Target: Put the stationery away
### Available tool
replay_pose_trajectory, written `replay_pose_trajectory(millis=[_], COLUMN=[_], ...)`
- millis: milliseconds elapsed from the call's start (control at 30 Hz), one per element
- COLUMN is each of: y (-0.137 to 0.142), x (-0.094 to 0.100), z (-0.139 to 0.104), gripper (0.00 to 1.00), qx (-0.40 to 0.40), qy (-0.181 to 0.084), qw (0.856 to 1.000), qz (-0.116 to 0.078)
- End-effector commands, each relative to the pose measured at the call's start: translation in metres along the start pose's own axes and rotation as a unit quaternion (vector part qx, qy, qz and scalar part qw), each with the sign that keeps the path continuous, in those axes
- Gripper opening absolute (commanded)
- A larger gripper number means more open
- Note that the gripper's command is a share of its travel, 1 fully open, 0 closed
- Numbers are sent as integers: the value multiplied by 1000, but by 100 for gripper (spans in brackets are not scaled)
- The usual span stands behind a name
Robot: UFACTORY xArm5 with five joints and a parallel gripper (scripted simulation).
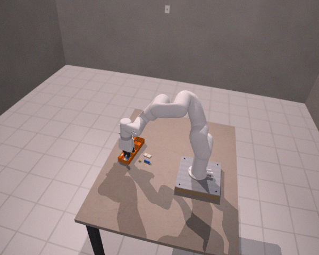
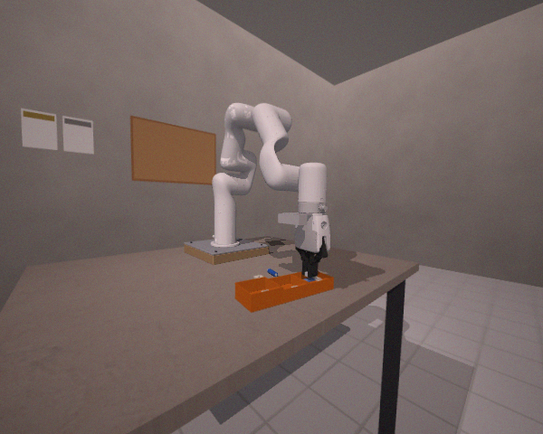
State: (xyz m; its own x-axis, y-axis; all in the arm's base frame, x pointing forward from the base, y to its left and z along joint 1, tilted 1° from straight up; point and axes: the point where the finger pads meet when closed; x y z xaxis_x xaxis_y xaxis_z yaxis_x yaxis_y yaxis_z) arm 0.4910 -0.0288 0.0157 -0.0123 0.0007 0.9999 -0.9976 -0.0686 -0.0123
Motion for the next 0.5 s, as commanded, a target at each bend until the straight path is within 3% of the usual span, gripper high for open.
replay_pose_trajectory(millis=[0, 400, 433, 467], y=[-2, -1, -1, -1], x=[-5, -6, -6, -6], z=[0, 0, 0, 0], gripper=[10, 10, 30, 30], qx=[0, 0, 0, 0], qy=[0, 0, 0, 0], qw=[1000, 1000, 1000, 1000], qz=[2, 2, 2, 2])
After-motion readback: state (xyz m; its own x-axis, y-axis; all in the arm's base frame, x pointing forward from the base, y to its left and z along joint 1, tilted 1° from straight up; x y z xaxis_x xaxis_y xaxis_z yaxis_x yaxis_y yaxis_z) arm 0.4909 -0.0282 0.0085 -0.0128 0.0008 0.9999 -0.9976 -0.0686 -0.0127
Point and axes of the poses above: the point where the finger pads meet when closed, its own x axis back along the fingers, its own y axis across the jaws, z = x × y, and after that the axes turned 14 degrees about x, right-handed
